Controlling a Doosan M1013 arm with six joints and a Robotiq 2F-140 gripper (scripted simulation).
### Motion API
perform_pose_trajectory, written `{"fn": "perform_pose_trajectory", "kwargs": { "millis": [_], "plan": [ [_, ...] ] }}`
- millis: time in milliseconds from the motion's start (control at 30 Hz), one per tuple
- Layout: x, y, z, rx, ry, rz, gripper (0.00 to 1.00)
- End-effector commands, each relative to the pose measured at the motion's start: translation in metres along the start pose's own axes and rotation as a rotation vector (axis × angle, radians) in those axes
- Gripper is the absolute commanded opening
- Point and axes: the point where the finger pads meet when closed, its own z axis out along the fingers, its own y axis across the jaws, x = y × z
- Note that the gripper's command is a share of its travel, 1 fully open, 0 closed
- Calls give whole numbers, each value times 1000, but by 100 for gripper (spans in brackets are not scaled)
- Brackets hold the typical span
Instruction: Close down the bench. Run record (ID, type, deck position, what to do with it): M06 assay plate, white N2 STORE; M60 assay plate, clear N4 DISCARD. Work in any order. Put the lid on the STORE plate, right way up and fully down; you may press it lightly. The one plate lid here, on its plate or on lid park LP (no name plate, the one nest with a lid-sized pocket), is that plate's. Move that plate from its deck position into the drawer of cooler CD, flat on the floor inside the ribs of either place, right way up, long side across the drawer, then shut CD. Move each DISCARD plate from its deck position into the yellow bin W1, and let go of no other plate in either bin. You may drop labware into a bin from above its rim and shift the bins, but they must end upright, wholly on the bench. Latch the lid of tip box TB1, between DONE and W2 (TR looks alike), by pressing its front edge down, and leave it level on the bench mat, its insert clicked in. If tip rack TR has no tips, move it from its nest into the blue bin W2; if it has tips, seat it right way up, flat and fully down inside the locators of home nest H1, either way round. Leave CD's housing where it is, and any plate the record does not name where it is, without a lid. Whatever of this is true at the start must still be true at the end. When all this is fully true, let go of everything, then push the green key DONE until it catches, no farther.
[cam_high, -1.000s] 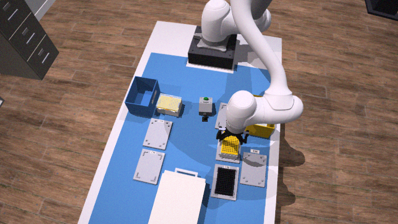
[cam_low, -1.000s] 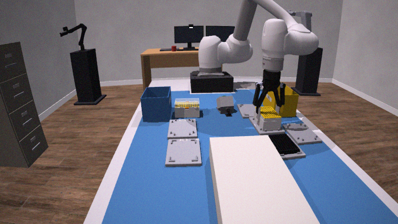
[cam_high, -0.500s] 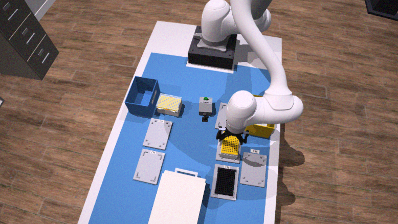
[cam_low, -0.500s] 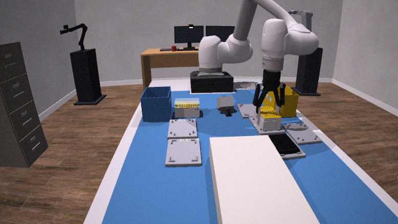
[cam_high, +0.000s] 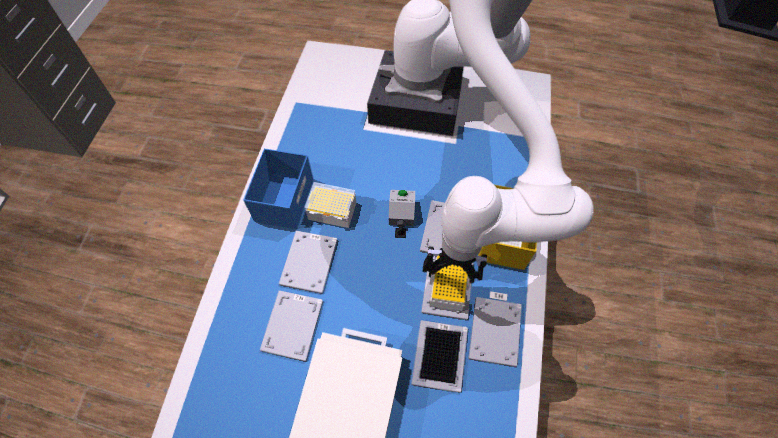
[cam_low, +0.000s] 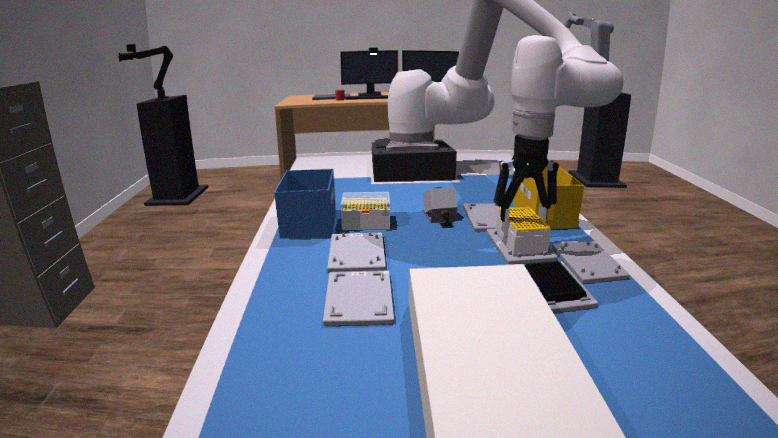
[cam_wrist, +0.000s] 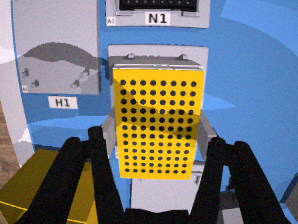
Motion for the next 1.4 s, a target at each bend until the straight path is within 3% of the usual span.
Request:
{"fn": "perform_pose_trajectory", "kwargs": {
  "millis": [0, 733, 1367],
  "plan": [
    [0, 0, -1, 0, 0, 0, 0],
    [0, 0, -8, 0, 0, 0, 0],
    [0, 0, -30, 0, 0, 0, 0]
  ]
}}
